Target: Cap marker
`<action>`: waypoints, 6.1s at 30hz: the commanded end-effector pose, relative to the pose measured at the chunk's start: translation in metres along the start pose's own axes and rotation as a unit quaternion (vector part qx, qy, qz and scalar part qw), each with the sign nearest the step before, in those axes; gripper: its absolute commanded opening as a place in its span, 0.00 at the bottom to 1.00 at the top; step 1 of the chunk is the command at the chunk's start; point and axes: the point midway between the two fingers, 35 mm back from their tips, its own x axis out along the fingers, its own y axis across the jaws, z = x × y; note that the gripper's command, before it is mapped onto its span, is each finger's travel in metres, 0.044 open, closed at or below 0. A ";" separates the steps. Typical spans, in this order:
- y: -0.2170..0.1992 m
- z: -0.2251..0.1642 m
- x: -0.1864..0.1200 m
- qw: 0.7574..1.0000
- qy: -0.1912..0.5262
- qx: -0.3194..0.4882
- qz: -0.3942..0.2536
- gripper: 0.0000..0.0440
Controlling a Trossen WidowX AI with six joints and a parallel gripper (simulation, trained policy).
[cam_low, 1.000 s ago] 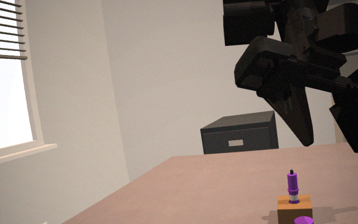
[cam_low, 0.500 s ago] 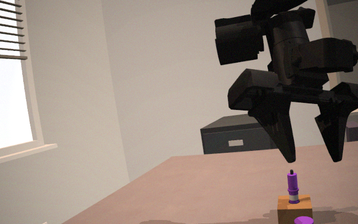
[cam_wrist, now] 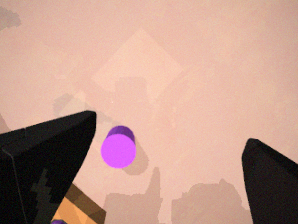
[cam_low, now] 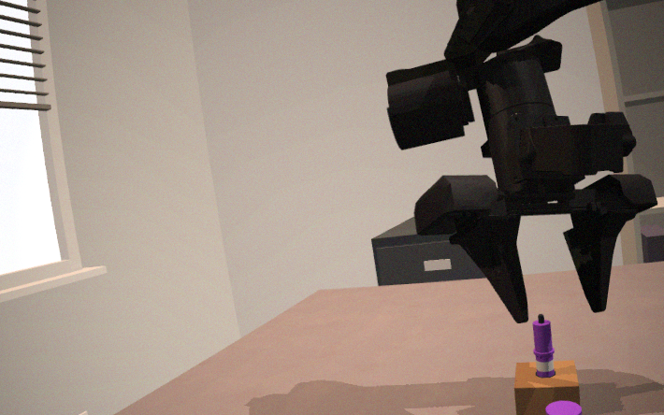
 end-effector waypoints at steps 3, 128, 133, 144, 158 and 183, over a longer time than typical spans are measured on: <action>0.003 -0.014 0.005 1.000 0.013 0.002 0.018 0.73; 0.070 -0.117 -0.012 0.984 0.112 -0.078 0.115 0.06; 0.073 -0.120 0.001 0.984 0.101 -0.083 0.117 0.05; 0.078 -0.129 0.028 0.984 0.088 -0.100 0.120 0.05; 0.087 -0.127 0.042 0.981 0.076 -0.119 0.130 0.17; 0.088 -0.131 0.044 0.979 0.079 -0.131 0.134 0.26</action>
